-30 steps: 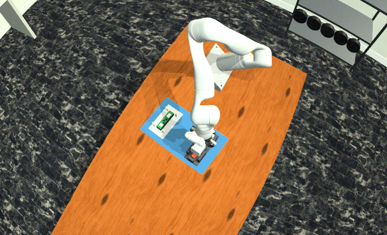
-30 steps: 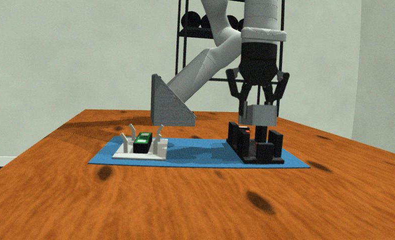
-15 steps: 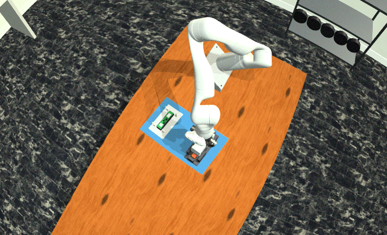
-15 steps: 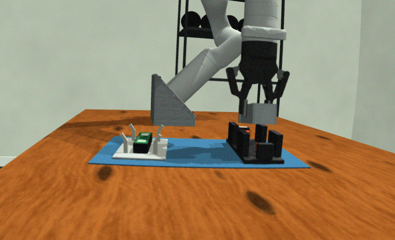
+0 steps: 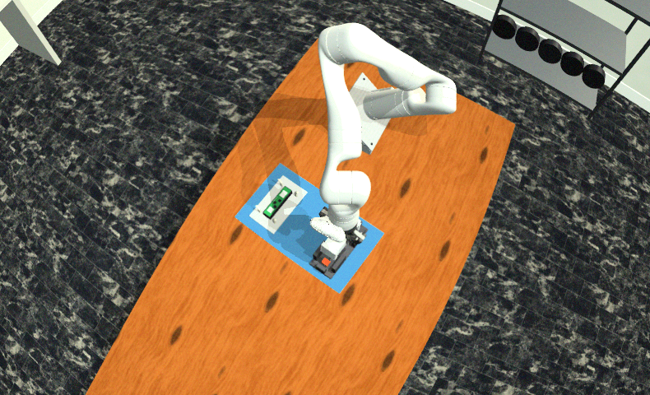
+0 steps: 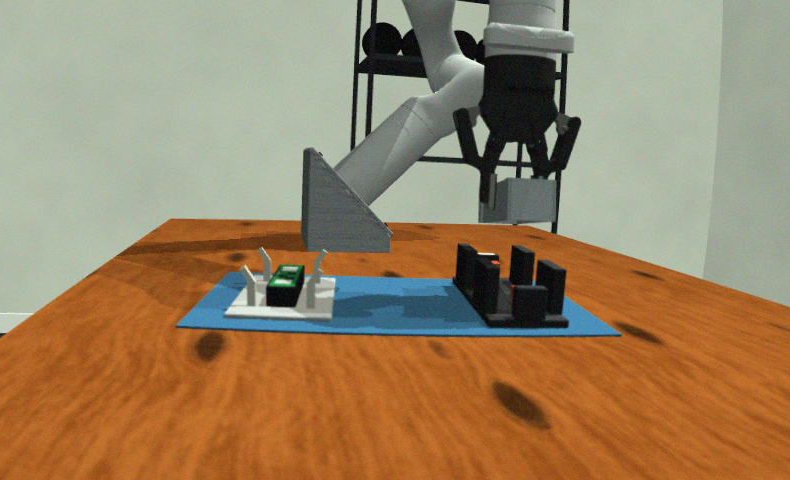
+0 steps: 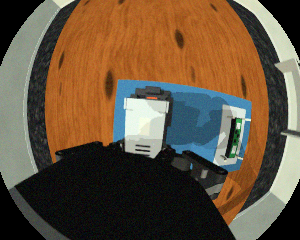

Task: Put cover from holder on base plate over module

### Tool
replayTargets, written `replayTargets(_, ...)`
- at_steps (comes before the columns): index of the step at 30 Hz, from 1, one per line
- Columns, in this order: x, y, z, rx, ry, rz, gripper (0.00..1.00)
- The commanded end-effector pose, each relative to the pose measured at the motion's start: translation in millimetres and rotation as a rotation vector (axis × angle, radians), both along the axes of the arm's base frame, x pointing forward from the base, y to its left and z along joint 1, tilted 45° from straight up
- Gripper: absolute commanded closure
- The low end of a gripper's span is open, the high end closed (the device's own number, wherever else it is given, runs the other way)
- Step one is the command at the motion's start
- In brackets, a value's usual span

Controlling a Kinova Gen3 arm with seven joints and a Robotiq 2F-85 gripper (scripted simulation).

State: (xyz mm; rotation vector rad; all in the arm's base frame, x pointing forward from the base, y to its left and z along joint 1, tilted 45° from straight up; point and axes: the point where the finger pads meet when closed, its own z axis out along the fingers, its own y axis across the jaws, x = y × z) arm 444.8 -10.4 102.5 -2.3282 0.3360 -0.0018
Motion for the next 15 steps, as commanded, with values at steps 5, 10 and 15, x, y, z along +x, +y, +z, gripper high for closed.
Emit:
replayTargets(5, -1.3, -13.0, 12.9, -0.001, -0.002, -0.002, 1.00)
replayTargets(10, -2.7, -21.3, 21.4, -0.001, -0.002, -0.002, 1.00)
replayTargets(15, -2.7, -21.3, 21.4, -0.001, -0.002, -0.002, 1.00)
